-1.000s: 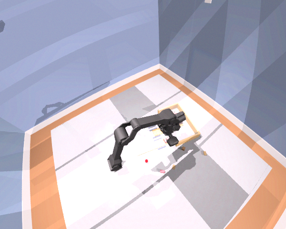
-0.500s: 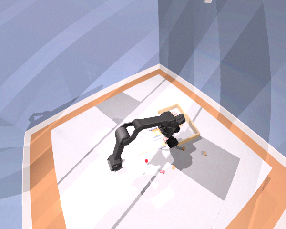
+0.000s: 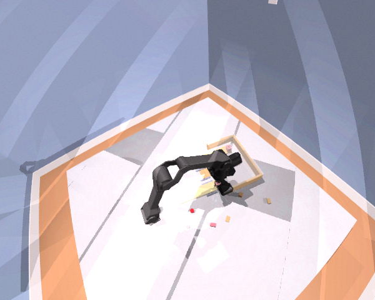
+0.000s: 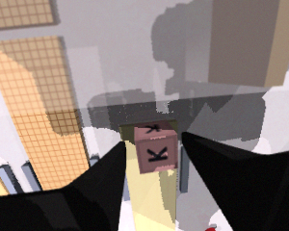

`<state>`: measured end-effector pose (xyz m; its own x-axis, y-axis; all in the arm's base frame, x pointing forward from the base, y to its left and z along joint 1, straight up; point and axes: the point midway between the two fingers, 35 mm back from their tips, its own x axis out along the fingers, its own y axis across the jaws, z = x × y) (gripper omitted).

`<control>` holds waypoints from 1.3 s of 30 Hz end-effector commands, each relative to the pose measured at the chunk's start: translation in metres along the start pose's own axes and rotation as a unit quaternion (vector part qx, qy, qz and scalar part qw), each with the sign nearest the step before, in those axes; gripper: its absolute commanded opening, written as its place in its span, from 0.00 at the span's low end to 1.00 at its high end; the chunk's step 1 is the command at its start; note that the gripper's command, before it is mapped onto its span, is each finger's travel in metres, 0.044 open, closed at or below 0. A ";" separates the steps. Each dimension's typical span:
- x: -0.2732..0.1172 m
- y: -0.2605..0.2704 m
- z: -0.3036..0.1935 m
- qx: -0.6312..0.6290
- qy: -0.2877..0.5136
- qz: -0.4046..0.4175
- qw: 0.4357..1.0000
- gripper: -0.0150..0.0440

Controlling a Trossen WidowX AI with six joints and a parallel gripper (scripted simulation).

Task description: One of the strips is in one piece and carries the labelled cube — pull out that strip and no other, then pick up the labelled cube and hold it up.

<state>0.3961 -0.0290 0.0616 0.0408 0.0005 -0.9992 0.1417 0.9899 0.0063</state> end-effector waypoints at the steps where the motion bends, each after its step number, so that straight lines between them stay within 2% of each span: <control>1: 0.005 0.000 0.000 -0.001 0.002 0.000 1.000 0.68; 2: 0.005 0.000 0.000 -0.001 0.002 0.000 1.000 0.68; 6: 0.002 0.000 0.000 0.000 0.001 0.000 1.000 0.50; 12: 0.002 0.000 0.000 0.000 0.001 0.000 1.000 0.43; 16: 0.000 0.000 -0.003 0.000 0.001 0.000 1.000 0.25; 30: -0.038 -0.004 -0.057 -0.001 0.004 0.000 1.000 0.25; 39: -0.040 -0.005 -0.076 -0.001 0.005 0.000 1.000 0.25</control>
<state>0.3258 -0.0242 0.0952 0.0191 0.0019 -0.9998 0.1430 0.9897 0.0046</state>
